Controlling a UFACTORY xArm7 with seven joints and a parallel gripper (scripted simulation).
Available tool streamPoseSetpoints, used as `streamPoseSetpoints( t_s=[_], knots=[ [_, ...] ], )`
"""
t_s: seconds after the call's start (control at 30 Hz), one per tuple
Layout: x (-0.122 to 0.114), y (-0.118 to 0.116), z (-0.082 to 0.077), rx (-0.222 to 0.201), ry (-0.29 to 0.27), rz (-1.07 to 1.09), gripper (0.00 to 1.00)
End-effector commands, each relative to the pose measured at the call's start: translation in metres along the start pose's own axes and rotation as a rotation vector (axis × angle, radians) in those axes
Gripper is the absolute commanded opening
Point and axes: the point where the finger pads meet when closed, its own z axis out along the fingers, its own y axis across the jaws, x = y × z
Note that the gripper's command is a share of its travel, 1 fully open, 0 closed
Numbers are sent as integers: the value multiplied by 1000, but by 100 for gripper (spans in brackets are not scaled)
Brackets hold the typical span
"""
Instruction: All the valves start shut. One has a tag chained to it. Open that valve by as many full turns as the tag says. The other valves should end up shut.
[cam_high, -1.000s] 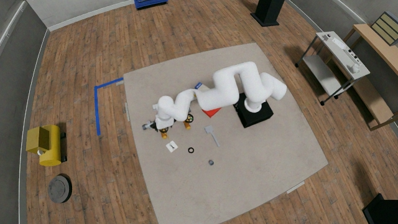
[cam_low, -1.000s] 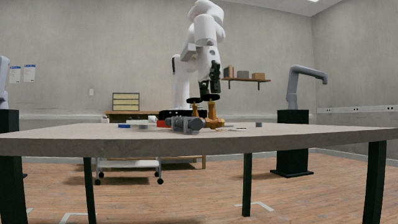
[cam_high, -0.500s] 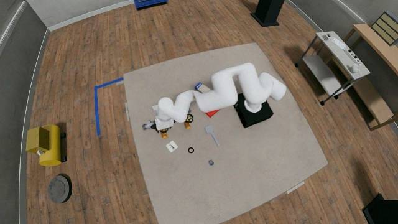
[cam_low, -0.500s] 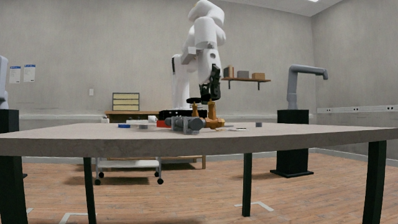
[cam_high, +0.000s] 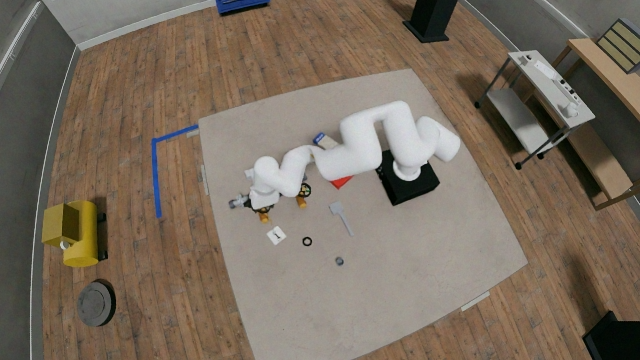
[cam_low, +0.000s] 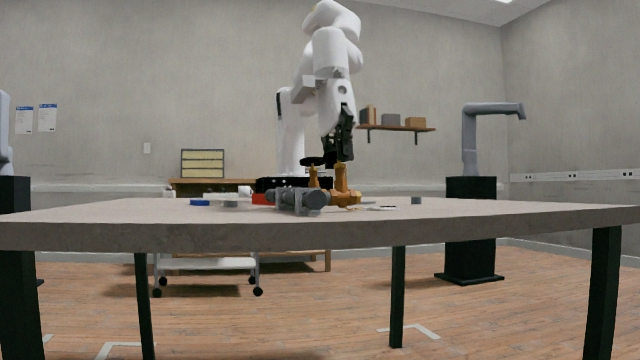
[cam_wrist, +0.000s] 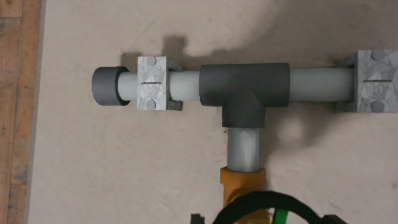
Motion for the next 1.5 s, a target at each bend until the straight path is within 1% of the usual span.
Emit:
streamPoseSetpoints(
  t_s=[0.0,0.5,0.7,0.87,0.93,1.1,1.43,1.47],
  knots=[
    [0,-2,-2,4,1,0,0],
    [0,-2,-2,4,1,-23,0],
    [0,-2,-2,4,1,-112,0],
    [0,-2,-2,4,1,-251,0],
    [0,-2,-2,4,1,-251,0],
    [0,-2,-2,4,2,-453,0],
    [0,-2,-2,0,5,-954,0],
    [0,-2,-2,0,5,-954,0]
  ],
)
